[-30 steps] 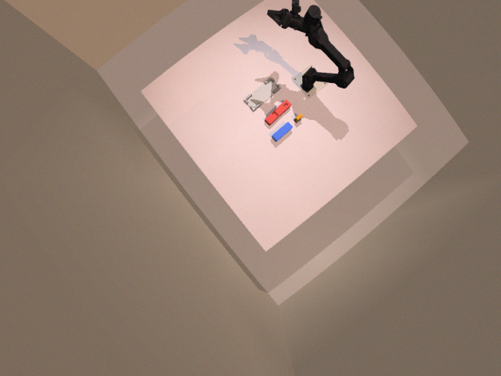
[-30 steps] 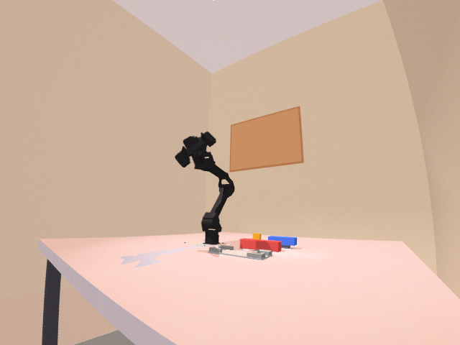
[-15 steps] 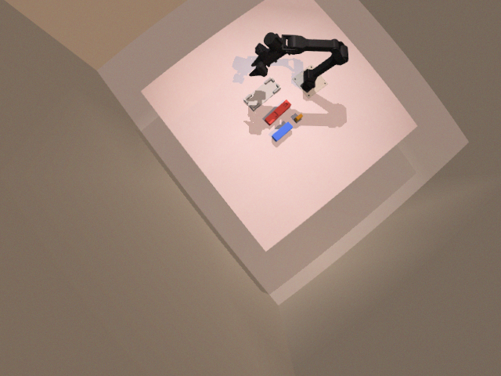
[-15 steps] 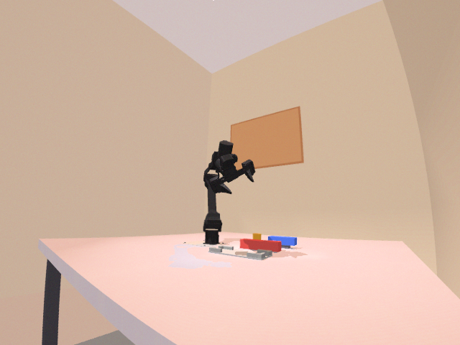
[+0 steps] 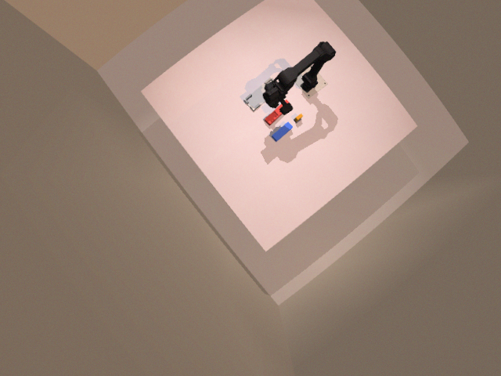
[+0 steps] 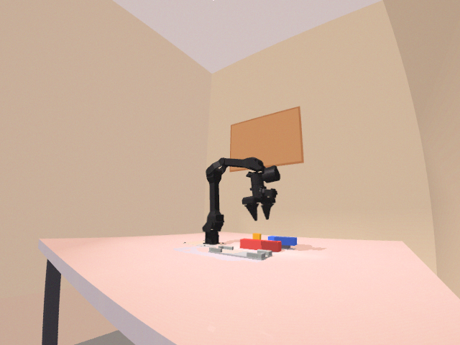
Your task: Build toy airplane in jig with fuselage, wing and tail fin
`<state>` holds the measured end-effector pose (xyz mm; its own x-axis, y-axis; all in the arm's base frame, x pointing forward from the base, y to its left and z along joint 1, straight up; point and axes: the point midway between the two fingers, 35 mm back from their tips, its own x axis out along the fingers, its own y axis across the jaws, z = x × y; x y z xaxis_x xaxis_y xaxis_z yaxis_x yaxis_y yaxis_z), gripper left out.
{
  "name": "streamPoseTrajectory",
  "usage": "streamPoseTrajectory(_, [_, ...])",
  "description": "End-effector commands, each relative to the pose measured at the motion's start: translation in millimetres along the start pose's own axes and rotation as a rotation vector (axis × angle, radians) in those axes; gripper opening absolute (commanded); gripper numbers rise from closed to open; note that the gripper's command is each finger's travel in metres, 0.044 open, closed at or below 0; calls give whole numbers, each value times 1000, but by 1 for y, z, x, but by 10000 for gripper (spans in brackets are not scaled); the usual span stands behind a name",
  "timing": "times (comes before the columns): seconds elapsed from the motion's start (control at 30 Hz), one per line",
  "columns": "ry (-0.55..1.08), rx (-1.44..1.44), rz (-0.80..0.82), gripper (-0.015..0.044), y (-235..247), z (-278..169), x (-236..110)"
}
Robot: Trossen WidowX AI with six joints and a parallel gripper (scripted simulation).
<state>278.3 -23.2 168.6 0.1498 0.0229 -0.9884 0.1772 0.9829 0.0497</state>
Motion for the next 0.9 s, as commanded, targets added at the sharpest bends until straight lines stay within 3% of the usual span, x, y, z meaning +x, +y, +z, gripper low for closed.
streamPoseTrajectory(0.0, [123, -169, -36, 440, 19, -16, 5])
streamPoseTrajectory(0.27, [123, -169, -36, 440, 19, -16, 7])
streamPoseTrajectory(0.43, [123, -169, -36, 440, 17, -22, 56])
streamPoseTrajectory(0.87, [123, -169, -36, 440, 16, -24, 74])
